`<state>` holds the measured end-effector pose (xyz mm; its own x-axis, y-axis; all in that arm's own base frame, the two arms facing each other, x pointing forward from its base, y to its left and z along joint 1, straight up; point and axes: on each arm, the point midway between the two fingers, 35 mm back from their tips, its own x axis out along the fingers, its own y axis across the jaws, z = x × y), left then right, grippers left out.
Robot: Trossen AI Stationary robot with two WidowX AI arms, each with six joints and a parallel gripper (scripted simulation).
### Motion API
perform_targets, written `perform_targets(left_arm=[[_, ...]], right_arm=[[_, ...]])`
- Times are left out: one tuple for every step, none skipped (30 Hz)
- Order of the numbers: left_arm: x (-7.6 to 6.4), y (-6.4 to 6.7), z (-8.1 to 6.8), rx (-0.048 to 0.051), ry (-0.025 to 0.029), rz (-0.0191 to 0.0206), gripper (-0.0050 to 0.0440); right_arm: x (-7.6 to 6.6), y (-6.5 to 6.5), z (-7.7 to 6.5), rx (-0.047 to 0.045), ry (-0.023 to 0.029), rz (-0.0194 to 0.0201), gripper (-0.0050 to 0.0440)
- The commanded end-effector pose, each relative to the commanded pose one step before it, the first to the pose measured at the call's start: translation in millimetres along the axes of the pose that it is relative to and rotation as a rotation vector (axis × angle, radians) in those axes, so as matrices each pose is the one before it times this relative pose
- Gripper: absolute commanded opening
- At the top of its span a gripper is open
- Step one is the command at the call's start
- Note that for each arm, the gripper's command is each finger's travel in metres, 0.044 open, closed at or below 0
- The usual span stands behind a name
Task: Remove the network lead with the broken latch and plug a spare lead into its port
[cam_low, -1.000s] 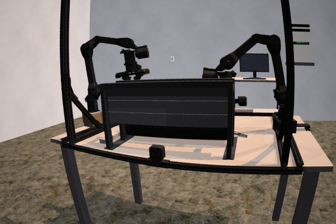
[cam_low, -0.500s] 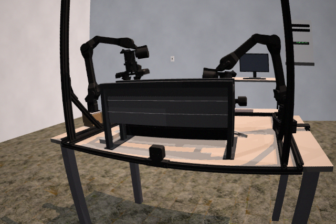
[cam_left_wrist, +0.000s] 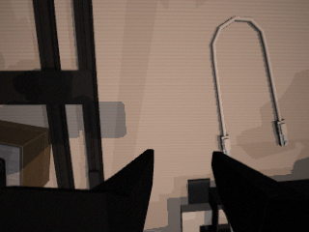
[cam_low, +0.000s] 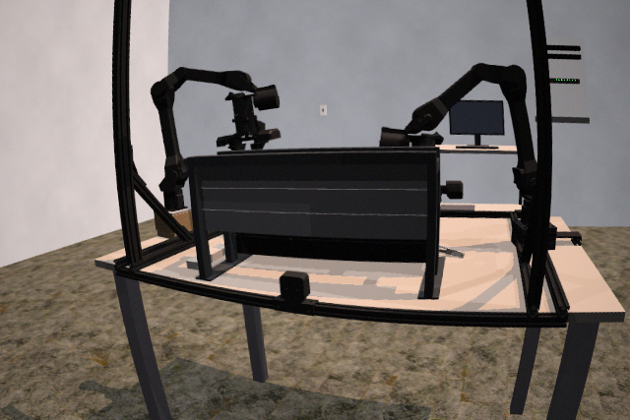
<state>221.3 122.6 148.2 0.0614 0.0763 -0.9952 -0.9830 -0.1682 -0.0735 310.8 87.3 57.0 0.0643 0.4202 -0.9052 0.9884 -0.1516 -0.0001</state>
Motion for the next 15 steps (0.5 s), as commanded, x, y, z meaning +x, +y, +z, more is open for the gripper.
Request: perform_targets(left_arm=[[0.00, 0.00, 0.00, 0.00000, 0.00000, 0.00000, 0.0176], [0.00, 0.00, 0.00, 0.00000, 0.00000, 0.00000, 0.0176], [0.00, 0.00, 0.00, 0.00000, 0.00000, 0.00000, 0.0176], [0.00, 0.00, 0.00, 0.00000, 0.00000, 0.00000, 0.0176], [0.00, 0.00, 0.00, 0.00000, 0.00000, 0.00000, 0.0176], [0.00, 0.00, 0.00, 0.00000, 0.00000, 0.00000, 0.0176], [0.00, 0.00, 0.00, 0.00000, 0.00000, 0.00000, 0.0176], [0.00, 0.00, 0.00, 0.00000, 0.00000, 0.00000, 0.0176], [0.00, 0.00, 0.00, 0.00000, 0.00000, 0.00000, 0.0176], [0.00, 0.00, 0.00, 0.00000, 0.00000, 0.00000, 0.0176], [0.00, 0.00, 0.00, 0.00000, 0.00000, 0.00000, 0.0176], [0.00, 0.00, 0.00, 0.00000, 0.00000, 0.00000, 0.0176], [0.00, 0.00, 0.00, 0.00000, 0.00000, 0.00000, 0.0176], [0.00, 0.00, 0.00, 0.00000, 0.00000, 0.00000, 0.0176], [0.00, 0.00, 0.00, 0.00000, 0.00000, 0.00000, 0.0176]], right_arm=[[0.02, -0.27, 0.38, 0.00214, -0.00274, 0.00114, 0.0054], [0.00, -5.37, 1.05, 0.00000, 0.00001, 0.00003, 0.0054], [0.00, 0.00, 0.00, 0.00000, 0.00000, 0.00000, 0.0054], [0.00, 0.00, 0.00, 0.00000, 0.00000, 0.00000, 0.0054], [0.00, 0.00, 0.00, 0.00000, 0.00000, 0.00000, 0.0054], [0.00, 0.00, 0.00, 0.00000, 0.00000, 0.00000, 0.0054], [0.00, 0.00, 0.00, 0.00000, 0.00000, 0.00000, 0.0054], [0.00, 0.00, 0.00, 0.00000, 0.00000, 0.00000, 0.0054], [0.00, 0.00, 0.00, 0.00000, 0.00000, 0.00000, 0.0054], [0.00, 0.00, 0.00, 0.00000, 0.00000, 0.00000, 0.0054], [0.00, 0.00, 0.00, 0.00000, 0.00000, 0.00000, 0.0054], [0.00, 0.00, 0.00, 0.00000, 0.00000, 0.00000, 0.0054], [0.00, 0.00, 0.00, 0.00000, 0.00000, 0.00000, 0.0054], [0.00, 0.00, 0.00, 0.00000, 0.00000, 0.00000, 0.0054], [0.00, 0.00, 0.00, 0.00000, 0.00000, 0.00000, 0.0054]])
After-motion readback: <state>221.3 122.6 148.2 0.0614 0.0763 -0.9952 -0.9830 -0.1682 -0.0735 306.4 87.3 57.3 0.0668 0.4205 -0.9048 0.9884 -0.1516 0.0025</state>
